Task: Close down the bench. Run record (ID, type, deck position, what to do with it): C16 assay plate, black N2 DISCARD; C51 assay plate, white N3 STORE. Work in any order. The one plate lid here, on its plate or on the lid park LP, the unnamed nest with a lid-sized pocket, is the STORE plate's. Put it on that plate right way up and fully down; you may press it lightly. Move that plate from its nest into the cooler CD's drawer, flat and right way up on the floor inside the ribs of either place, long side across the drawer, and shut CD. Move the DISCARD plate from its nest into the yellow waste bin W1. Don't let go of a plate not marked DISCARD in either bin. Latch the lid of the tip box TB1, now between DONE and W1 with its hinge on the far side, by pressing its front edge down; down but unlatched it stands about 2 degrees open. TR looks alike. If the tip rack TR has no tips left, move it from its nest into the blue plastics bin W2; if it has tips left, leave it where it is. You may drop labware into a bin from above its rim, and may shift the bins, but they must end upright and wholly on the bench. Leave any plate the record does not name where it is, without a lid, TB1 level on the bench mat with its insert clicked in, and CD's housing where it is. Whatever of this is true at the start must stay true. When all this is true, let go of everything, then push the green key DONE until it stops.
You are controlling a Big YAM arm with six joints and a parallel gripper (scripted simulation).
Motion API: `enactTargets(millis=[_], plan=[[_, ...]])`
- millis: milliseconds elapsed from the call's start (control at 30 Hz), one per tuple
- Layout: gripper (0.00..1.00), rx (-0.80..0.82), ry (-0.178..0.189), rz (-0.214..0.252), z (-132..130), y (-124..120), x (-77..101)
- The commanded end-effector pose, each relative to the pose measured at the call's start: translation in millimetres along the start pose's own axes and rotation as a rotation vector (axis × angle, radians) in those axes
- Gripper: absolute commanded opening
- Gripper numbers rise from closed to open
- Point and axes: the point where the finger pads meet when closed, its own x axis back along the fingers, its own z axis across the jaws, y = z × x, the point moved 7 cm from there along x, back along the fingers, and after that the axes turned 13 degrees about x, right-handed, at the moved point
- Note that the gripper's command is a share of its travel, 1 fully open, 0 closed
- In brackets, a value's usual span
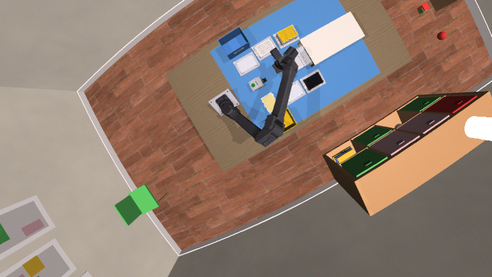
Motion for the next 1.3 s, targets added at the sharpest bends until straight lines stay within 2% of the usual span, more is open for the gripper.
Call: enactTargets(millis=[0, 67, 167, 200, 367, 433, 533, 667, 733, 767, 967, 1100, 1200, 1267], plan=[[0.30, -0.052, -0.040, -0.008, -15, -14, 23.3], [0.30, -0.037, -0.054, -0.007, -15, -7, 33.0], [0.30, -0.036, -0.053, -0.007, -15, -7, 33.8], [0.30, -0.046, -0.015, -0.008, -14, -12, 17.5], [0.30, -0.039, -0.056, -0.008, -15, -8, 43.4], [0.30, -0.042, -0.056, -0.008, -15, -9, 45.8], [0.30, -0.048, -0.035, -0.009, -15, -12, 40.1], [0.30, -0.040, -0.058, -0.009, -14, -8, 56.2], [0.30, -0.040, -0.058, -0.009, -14, -8, 56.2], [0.30, -0.050, -0.014, -0.009, -15, -13, 37.1], [0.30, -0.039, -0.057, -0.010, -14, -8, 65.4], [0.30, -0.052, -0.036, -0.011, -14, -14, 60.7], [0.30, -0.038, -0.055, -0.010, -14, -7, 74.1], [0.30, -0.039, -0.057, -0.011, -14, -8, 76.4]])
